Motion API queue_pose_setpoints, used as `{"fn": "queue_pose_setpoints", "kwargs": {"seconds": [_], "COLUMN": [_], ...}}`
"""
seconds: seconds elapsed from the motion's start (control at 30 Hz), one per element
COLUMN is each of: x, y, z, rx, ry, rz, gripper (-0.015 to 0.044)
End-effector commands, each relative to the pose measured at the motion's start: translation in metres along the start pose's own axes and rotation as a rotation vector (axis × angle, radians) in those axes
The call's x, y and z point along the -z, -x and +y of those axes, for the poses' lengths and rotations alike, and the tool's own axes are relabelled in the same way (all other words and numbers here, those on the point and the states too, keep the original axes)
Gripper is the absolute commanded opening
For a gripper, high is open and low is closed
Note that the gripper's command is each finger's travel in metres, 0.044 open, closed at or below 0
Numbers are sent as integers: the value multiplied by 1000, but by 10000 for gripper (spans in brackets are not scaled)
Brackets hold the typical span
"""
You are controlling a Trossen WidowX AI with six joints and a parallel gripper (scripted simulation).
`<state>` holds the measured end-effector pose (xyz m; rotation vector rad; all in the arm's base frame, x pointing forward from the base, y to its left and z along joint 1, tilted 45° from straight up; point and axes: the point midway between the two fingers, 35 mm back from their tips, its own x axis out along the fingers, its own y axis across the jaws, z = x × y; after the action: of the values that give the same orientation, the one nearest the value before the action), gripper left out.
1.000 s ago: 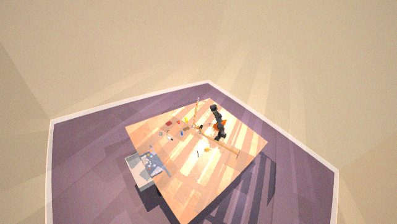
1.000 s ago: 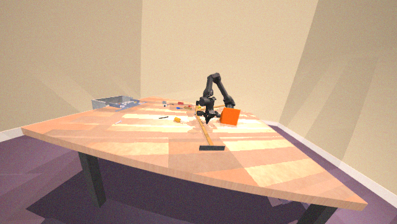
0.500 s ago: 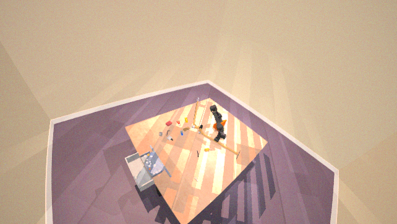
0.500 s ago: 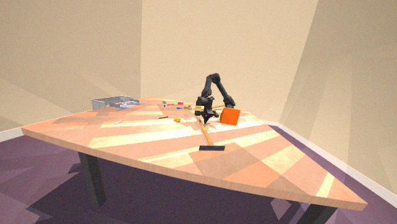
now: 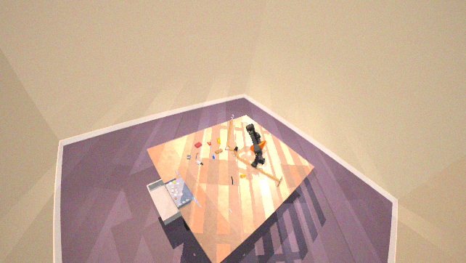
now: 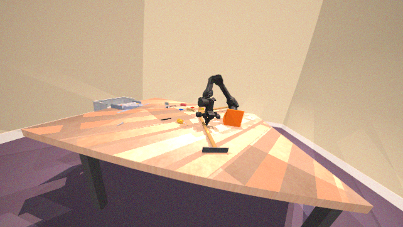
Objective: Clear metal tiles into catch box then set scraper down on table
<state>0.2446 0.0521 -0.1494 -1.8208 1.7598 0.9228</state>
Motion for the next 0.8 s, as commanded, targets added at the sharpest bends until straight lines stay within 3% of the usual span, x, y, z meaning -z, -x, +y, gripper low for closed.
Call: {"fn": "queue_pose_setpoints", "kwargs": {"seconds": [0.0, 0.77], "x": [1, 0], "y": [0, 0], "z": [-5, -29], "rx": [0, 1], "ry": [1, 0], "rz": [3, 3], "gripper": [0, 0]}}
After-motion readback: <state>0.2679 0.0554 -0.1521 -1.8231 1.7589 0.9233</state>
